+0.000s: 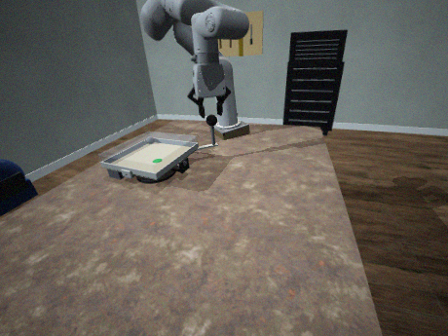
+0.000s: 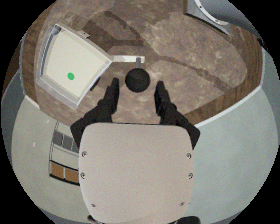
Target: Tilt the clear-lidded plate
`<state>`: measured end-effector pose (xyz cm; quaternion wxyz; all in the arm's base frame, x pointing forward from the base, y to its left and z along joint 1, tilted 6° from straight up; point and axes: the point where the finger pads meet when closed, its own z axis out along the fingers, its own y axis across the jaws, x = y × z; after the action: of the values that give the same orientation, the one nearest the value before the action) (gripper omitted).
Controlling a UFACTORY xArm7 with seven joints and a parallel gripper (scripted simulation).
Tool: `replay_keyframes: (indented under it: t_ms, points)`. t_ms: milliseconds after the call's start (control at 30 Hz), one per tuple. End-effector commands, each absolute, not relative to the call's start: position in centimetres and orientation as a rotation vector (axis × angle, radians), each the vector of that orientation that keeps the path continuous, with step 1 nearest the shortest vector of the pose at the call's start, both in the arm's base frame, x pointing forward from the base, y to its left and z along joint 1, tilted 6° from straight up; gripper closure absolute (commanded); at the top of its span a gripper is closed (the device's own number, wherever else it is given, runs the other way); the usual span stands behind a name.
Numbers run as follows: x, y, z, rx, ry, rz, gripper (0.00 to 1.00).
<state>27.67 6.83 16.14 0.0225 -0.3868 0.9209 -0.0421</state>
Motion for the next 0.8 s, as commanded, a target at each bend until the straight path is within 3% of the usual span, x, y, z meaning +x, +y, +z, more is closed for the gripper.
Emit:
replay_keyframes:
  t_ms: [0, 767]
  points:
    - [27.7, 6.9, 16.2, -1.198, 2.850, -0.131, 0.39]
    - [27.8, 6.8, 14.5, -1.198, 2.850, -0.131, 0.39]
